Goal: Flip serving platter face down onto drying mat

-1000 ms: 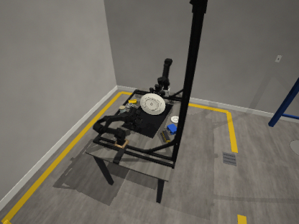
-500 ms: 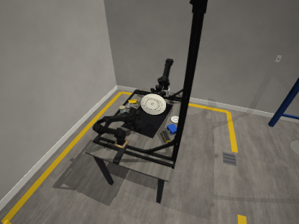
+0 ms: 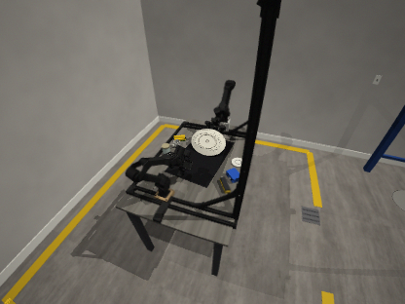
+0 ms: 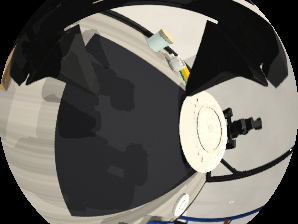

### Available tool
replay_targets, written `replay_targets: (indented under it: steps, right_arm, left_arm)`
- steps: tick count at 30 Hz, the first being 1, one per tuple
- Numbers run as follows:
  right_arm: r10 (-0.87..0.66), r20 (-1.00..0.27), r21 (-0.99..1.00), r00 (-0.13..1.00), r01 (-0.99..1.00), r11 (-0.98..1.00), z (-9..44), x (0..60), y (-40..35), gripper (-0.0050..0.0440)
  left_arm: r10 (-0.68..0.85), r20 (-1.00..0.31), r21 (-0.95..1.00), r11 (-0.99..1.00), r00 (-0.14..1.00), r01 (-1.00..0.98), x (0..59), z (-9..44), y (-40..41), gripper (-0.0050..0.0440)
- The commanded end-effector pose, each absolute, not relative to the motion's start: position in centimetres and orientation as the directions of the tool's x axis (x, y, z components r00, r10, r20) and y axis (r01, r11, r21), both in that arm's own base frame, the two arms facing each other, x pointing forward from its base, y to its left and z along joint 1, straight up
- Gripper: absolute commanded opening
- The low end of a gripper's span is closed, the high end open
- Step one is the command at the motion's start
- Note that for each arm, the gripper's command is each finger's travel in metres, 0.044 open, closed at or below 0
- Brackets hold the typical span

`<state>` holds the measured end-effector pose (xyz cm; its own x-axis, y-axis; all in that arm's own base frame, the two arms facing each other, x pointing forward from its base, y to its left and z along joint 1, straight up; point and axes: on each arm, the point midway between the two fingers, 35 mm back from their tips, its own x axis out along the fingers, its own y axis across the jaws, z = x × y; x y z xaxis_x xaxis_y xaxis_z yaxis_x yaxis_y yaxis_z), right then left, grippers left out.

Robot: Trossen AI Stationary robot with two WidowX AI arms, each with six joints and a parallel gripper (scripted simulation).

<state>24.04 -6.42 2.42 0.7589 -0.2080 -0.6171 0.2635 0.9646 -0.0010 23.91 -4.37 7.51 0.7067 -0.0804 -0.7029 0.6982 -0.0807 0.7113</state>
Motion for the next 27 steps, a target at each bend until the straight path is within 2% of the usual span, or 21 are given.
replay_targets:
  steps: [1, 6, 27]
  right_arm:
    - [-0.205, -0.626, 0.000, 0.752, 0.263, 0.965, 2.2, 23.6, -6.3, 0.0440]
    - [-0.193, -0.679, 0.000, 0.708, 0.263, 0.965, 0.8, 22.7, -6.0, 0.0440]
    - [-0.178, -0.736, 0.000, 0.653, 0.263, 0.965, -1.3, 21.6, -5.7, 0.0440]
  left_arm:
    - [-0.077, -0.706, 0.708, -0.079, 0.704, 0.702, 23.8, 7.4, -4.3, 0.0440]
    - [-0.077, -0.706, 0.708, -0.079, 0.704, 0.702, 23.8, 7.4, -4.3, 0.0440]
    - [-0.077, -0.706, 0.708, -0.079, 0.704, 0.702, 23.8, 7.4, -4.3, 0.0440]
